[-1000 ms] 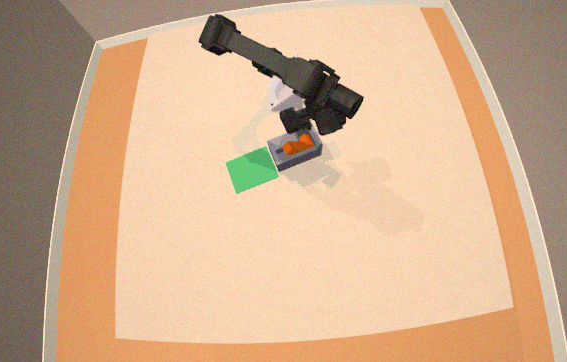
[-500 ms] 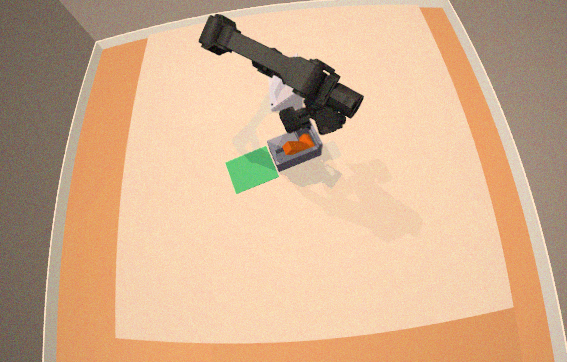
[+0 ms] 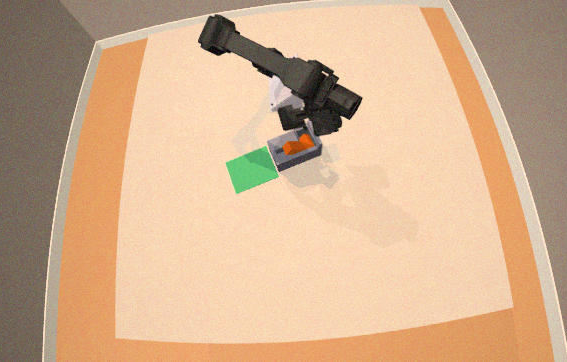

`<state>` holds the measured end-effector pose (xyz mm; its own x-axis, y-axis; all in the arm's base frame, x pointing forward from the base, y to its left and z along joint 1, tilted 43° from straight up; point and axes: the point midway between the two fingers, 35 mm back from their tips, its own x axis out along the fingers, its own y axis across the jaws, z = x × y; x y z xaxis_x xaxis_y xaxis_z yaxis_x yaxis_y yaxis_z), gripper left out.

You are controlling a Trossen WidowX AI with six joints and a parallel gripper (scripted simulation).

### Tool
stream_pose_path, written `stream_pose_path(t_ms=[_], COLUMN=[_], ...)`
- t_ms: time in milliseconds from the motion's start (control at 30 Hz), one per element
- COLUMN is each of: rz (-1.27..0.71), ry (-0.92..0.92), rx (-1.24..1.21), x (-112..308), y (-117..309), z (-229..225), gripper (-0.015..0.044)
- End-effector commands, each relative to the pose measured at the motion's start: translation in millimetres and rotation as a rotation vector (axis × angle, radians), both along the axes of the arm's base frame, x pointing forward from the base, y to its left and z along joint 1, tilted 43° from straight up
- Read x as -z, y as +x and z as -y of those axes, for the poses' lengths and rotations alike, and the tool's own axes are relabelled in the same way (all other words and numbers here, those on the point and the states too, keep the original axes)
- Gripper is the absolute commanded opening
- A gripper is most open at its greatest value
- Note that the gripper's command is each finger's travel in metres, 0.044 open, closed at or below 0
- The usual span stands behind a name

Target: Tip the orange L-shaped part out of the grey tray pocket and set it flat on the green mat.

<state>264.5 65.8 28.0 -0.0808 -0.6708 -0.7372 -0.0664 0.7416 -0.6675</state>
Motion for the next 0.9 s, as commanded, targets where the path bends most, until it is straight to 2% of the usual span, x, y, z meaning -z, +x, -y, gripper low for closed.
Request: stream_pose_path(t_ms=[0, 333, 400, 867], rz=[0.156, 0.867, 0.959, 0.971], ry=[-0.018, -0.114, -0.128, -0.129], rx=[0.168, 0.957, 1.058, 1.070], x=[-9.2, -44.4, -49.0, -36.3], y=[5.8, 20.4, 21.7, 20.6], z=[8.3, 45.2, 50.2, 63.2], gripper=[0.0280, 0.0280, 0.0280, 0.0280])
